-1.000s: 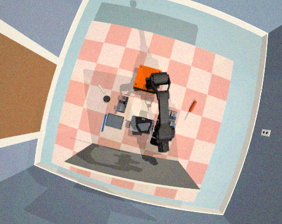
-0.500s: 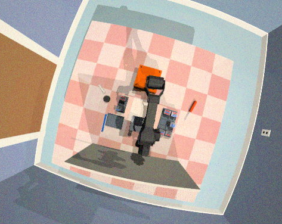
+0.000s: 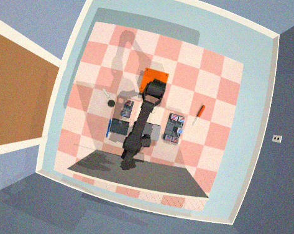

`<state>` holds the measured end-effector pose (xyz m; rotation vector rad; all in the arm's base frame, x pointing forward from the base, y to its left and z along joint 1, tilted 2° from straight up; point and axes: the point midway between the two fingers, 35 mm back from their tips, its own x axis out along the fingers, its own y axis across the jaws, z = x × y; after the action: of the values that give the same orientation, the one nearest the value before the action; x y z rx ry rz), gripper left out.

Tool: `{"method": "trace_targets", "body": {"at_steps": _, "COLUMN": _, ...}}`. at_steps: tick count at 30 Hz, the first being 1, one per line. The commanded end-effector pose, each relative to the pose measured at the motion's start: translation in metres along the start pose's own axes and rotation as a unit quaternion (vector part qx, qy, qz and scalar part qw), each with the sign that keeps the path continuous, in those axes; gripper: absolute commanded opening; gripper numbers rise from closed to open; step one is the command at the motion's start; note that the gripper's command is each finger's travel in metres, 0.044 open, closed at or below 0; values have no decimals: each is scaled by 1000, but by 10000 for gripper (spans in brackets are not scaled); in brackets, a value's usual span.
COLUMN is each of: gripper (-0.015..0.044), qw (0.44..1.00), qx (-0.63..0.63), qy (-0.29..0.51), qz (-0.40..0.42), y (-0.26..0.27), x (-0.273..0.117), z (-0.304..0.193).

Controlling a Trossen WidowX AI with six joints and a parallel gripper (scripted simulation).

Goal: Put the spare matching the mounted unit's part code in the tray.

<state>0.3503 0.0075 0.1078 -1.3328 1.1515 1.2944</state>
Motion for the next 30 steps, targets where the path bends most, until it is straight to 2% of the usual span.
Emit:
{"method": "trace_targets", "body": {"at_steps": 1, "gripper": 0, "qw": 1000, "qx": -5, "qy": 2, "qz": -1, "y": -4, "x": -2, "z": -22}}
{"method": "trace_targets", "body": {"at_steps": 19, "gripper": 0, "qw": 999, "qx": -32, "qy": 1, "qz": 5, "y": 8, "x": 1, "z": -138}}
{"method": "trace_targets", "body": {"at_steps": 30, "gripper": 0, "qw": 999, "qx": -33, "qy": 1, "qz": 5, "y": 8, "x": 7, "z": -144}}
